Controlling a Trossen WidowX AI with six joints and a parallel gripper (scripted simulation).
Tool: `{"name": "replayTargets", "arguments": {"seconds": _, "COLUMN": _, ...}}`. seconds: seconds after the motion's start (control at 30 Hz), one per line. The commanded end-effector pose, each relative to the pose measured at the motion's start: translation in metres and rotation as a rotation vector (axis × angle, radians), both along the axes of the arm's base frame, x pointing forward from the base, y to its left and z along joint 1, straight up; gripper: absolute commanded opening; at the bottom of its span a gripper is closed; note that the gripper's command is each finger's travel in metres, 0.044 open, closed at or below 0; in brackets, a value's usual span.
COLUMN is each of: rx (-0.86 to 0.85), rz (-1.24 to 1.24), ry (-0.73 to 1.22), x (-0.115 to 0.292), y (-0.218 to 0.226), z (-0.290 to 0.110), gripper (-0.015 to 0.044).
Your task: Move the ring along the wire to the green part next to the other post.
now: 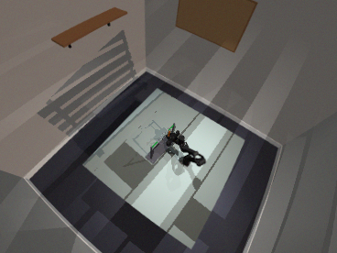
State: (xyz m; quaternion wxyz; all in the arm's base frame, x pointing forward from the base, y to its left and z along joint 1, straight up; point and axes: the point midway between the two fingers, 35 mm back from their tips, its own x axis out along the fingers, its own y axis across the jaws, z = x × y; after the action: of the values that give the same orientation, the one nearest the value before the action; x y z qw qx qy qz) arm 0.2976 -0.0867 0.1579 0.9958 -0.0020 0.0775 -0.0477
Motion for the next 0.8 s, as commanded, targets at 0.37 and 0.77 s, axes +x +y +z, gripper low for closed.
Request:
{"name": "replayTargets", "arguments": {"seconds": 0.37, "rx": 0.004, "rz": -0.004, "ry": 0.0, "x": 0.0008, "y": -0.0006, "z": -0.0005, "gripper": 0.016}}
{"name": "replayTargets", "arguments": {"seconds": 0.77, "rx": 0.001, "rz": 0.0, "ry": 0.002, "x": 0.0006, "y": 0.0, "z": -0.0009, "gripper": -0.015}}
